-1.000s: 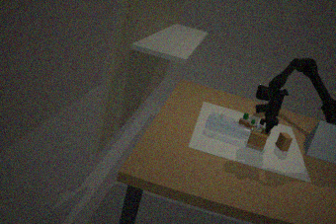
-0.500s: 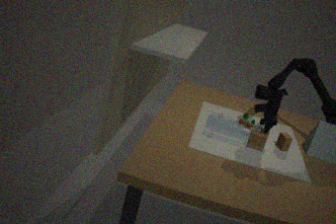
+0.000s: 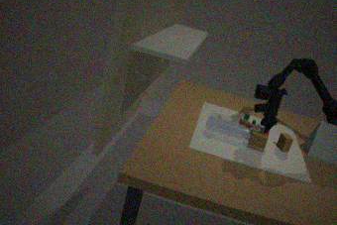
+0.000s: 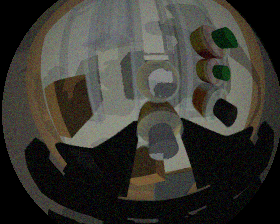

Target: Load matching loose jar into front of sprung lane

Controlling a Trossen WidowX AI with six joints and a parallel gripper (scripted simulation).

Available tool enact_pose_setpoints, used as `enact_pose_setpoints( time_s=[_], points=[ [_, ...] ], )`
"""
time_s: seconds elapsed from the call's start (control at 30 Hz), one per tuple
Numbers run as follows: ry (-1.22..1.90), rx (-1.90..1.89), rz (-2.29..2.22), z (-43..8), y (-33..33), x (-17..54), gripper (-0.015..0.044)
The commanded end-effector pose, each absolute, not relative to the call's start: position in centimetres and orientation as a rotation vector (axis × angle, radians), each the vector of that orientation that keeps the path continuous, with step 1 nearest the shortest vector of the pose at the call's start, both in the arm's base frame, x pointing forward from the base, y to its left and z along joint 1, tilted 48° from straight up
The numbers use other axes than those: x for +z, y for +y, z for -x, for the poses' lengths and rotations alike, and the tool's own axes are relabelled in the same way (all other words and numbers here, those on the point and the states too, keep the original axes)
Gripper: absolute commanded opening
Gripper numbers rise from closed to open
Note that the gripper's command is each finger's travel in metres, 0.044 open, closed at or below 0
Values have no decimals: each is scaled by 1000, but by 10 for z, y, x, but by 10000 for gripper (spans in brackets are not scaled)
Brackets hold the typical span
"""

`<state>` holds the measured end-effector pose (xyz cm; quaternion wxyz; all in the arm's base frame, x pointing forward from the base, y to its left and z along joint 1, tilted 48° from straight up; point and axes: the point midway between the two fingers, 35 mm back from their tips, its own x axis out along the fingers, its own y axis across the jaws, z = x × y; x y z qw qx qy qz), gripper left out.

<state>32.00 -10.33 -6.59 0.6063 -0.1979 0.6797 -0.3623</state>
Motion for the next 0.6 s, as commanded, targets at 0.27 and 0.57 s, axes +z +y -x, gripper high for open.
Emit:
enact_pose_setpoints(
  time_s=[0.27,0.57],
  points=[
    [1542,-845,462,-333,-105,-61,0],
    [1542,-846,462,-336,-106,-60,0]
  ],
)
